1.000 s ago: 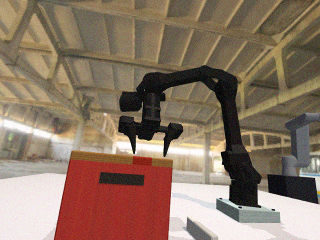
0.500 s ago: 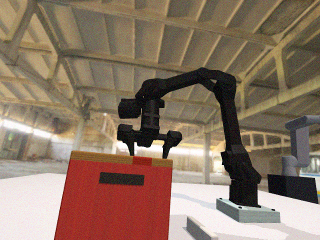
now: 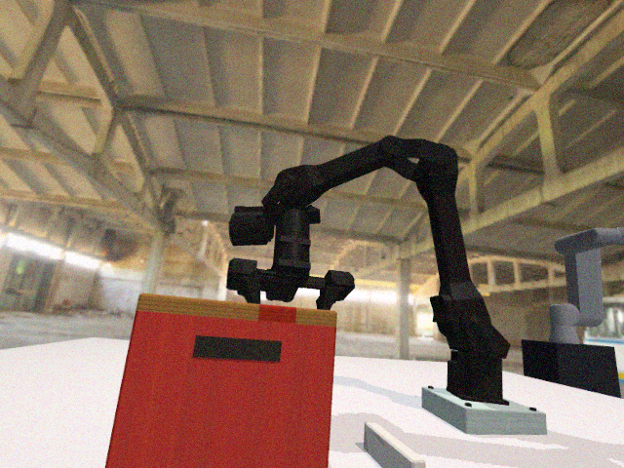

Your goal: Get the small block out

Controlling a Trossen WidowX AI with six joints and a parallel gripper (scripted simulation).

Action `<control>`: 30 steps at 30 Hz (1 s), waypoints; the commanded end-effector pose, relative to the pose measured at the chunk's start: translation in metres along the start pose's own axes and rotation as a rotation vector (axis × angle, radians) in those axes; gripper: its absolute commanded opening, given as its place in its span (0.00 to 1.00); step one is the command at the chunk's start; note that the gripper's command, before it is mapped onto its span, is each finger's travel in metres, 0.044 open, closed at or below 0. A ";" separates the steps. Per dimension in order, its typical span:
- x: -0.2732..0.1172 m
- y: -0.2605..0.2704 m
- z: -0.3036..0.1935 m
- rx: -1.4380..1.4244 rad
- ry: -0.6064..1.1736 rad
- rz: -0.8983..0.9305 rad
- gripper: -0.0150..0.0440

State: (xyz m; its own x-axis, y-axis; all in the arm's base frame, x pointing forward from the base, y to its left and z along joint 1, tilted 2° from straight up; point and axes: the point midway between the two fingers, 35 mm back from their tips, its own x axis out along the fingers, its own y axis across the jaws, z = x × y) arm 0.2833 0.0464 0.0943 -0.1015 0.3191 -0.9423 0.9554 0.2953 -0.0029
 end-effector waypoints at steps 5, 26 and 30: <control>0.006 -0.001 0.003 0.000 0.000 0.000 0.93; 0.020 -0.001 -0.036 0.000 0.005 -0.001 0.93; 0.023 -0.001 -0.044 0.000 0.006 -0.001 0.93</control>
State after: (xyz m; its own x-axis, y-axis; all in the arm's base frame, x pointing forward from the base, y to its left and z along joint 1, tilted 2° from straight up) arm 0.2702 0.0844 0.0863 -0.1093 0.3180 -0.9418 0.9555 0.2949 -0.0113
